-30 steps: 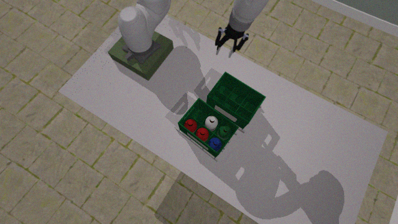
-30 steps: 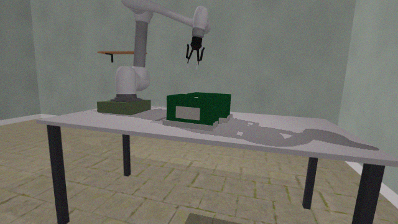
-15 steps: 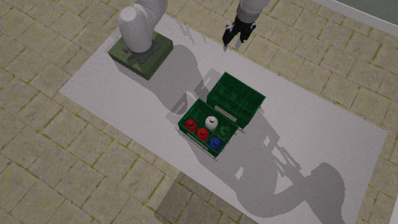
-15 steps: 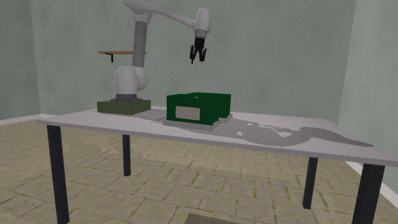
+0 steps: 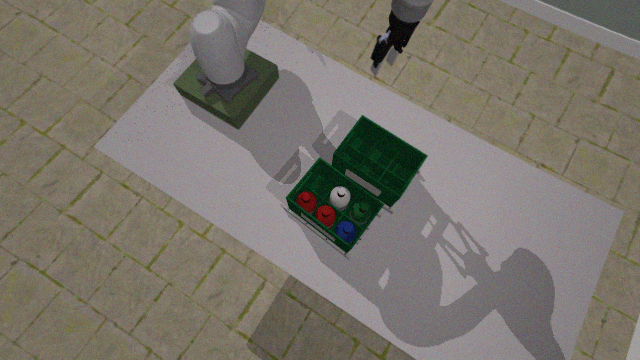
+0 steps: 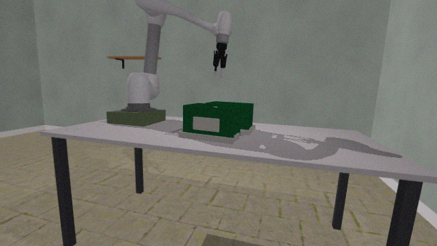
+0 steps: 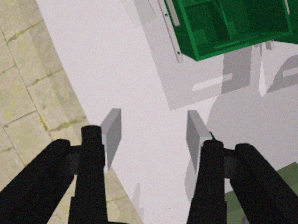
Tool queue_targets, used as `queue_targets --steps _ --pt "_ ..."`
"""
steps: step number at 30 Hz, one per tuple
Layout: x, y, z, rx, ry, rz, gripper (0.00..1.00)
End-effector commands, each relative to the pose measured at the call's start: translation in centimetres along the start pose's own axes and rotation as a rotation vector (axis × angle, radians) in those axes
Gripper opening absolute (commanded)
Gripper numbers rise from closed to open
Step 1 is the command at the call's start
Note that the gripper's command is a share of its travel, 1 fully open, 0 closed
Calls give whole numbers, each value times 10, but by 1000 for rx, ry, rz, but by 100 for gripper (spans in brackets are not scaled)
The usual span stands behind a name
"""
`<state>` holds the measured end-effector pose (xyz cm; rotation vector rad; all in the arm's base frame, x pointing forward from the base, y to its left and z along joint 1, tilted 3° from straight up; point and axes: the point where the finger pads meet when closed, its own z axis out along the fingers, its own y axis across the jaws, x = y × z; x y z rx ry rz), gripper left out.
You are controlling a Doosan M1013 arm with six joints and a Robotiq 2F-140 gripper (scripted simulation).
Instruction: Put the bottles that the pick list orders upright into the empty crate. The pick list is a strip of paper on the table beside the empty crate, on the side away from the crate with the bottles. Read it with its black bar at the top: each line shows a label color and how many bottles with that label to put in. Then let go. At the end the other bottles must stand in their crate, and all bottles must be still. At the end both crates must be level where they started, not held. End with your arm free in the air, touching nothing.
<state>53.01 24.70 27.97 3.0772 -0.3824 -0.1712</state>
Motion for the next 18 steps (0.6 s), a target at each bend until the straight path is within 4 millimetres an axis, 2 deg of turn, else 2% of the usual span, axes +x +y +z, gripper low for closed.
queue_targets --steps 1,11,18 --pt "-3 -19 -1 11 6 -112 38" --pt "-16 -58 -3 20 28 -407 38" --pt "-22 -73 -4 22 38 -527 38"
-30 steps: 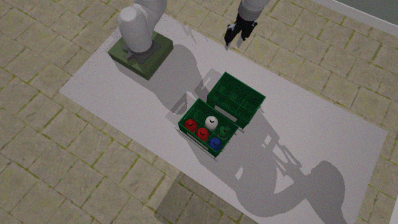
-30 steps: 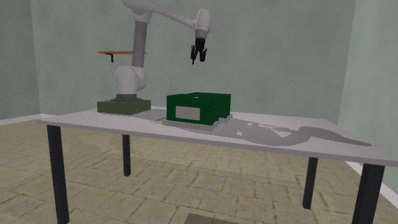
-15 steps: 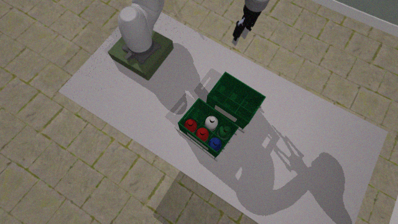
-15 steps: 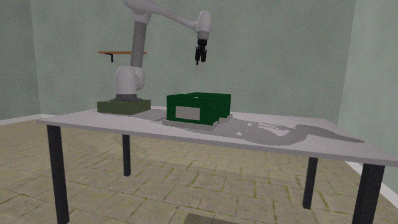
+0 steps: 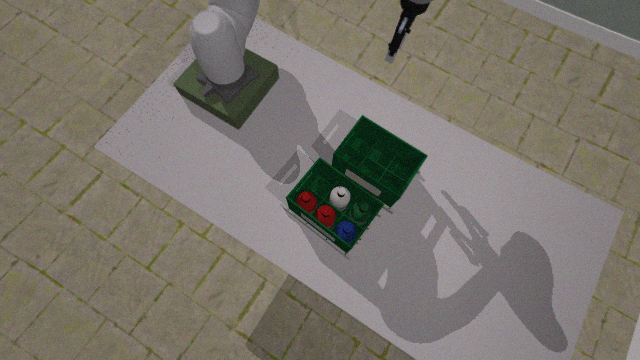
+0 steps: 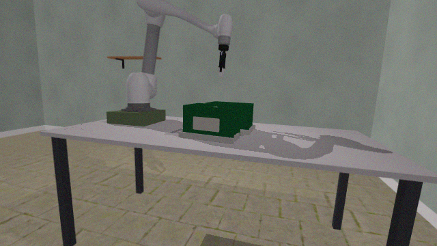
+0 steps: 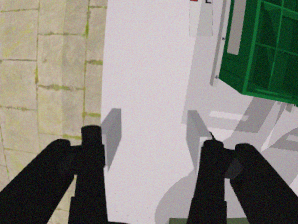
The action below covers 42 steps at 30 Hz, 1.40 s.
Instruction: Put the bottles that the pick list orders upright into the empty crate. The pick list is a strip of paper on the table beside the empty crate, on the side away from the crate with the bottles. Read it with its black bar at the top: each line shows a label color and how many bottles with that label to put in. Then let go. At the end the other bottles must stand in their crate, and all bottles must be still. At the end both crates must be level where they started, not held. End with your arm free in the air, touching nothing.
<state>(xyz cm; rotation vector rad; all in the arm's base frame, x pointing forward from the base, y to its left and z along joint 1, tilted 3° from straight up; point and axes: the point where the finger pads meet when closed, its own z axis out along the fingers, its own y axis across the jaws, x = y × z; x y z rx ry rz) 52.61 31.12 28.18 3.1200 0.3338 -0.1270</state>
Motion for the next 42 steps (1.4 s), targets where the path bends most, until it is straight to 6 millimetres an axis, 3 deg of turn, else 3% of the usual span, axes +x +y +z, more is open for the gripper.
queue_targets --steps 1,21,42 --pt "3 -17 0 9 8 -99 38" --pt "3 -91 -3 11 49 -604 38" --pt "3 -92 -3 10 49 -614 38"
